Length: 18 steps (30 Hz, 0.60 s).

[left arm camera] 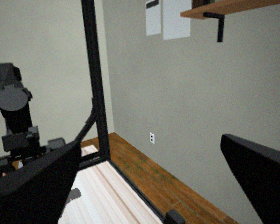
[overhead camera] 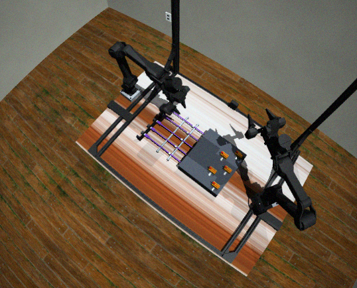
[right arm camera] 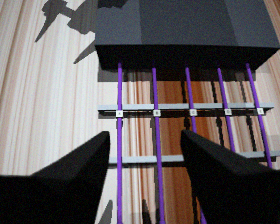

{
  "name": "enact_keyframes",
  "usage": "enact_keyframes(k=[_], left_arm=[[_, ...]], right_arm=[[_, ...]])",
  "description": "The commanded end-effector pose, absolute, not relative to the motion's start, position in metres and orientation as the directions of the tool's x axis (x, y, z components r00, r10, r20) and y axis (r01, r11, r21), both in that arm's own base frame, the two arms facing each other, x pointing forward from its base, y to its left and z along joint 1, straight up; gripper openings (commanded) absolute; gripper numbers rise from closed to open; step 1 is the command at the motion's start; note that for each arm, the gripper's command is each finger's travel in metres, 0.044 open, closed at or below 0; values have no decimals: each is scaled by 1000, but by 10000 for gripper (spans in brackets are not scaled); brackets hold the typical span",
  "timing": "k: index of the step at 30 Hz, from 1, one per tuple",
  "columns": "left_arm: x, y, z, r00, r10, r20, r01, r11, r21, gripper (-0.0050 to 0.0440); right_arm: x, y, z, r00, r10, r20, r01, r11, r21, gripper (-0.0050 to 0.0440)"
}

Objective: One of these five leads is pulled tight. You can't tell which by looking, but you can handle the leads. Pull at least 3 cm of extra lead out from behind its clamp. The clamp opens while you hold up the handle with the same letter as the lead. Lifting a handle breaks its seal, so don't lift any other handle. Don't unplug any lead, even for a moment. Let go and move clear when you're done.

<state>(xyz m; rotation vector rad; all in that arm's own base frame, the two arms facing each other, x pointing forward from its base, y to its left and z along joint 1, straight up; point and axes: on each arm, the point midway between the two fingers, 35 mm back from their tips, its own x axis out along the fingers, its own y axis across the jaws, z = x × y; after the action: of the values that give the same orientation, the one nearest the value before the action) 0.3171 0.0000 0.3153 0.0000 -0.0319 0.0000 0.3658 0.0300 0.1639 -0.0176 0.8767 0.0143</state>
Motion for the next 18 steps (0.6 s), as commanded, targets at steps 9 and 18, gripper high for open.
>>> enact_keyframes(k=[9, 18], left_arm=[[316, 0, 323, 999, 0, 50, 0, 1000, 0, 440], [316, 0, 323, 999, 0, 50, 0, 1000, 0, 440]], right_arm=[[417, 55, 67, 77, 1, -997, -25, 1000, -1, 209], [421, 57, 58, 0, 0, -1000, -25, 1000, 0, 209]])
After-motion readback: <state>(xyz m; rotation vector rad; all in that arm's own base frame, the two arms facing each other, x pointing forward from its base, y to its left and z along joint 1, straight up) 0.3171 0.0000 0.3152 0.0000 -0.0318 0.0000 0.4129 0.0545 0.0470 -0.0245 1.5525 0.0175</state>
